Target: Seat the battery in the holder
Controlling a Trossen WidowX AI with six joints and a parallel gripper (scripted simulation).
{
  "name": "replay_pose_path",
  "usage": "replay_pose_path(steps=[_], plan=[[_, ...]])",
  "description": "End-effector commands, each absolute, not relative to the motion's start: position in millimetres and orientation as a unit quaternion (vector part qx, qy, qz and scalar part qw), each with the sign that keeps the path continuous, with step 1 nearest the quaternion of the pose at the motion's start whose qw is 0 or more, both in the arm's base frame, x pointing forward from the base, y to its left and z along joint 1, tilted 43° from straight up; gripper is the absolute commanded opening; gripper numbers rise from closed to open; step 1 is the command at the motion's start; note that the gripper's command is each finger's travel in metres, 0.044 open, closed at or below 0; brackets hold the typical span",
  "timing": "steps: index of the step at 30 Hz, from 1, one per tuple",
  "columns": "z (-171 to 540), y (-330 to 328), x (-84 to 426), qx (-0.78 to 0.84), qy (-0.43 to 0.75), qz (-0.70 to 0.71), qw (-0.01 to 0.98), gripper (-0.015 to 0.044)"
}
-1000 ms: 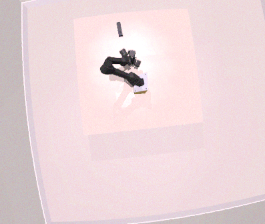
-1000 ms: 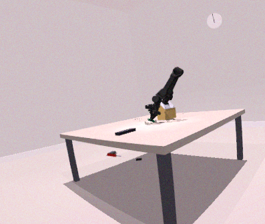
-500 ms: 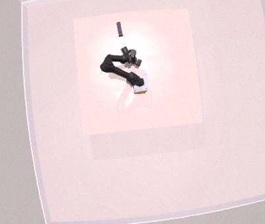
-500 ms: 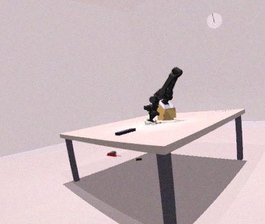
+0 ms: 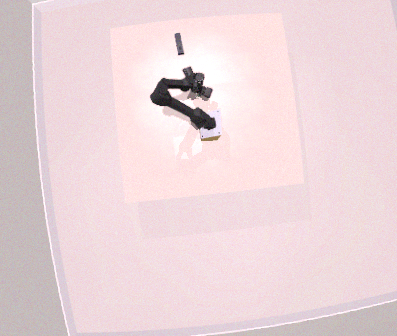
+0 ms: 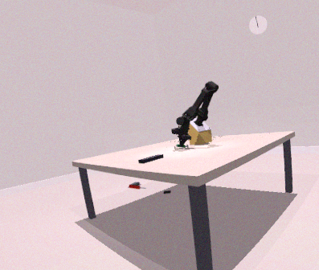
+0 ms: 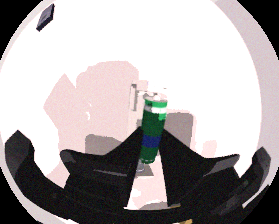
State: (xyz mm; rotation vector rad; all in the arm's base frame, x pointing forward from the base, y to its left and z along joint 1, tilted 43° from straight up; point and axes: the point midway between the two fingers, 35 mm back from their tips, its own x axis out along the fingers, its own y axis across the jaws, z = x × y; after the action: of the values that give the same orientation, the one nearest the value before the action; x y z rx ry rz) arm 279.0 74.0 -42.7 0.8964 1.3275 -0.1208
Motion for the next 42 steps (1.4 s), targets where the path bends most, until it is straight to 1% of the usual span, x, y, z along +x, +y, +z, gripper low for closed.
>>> replay_pose_path(steps=[1, 42], plan=[[-45.2, 77.8, 274.9, 0.399, 0.612, -0.045, 0.682, 0.0062], [-42.8, 82.1, 282.7, 0.388, 0.695, -0.002, 0.605, 0.0062]])
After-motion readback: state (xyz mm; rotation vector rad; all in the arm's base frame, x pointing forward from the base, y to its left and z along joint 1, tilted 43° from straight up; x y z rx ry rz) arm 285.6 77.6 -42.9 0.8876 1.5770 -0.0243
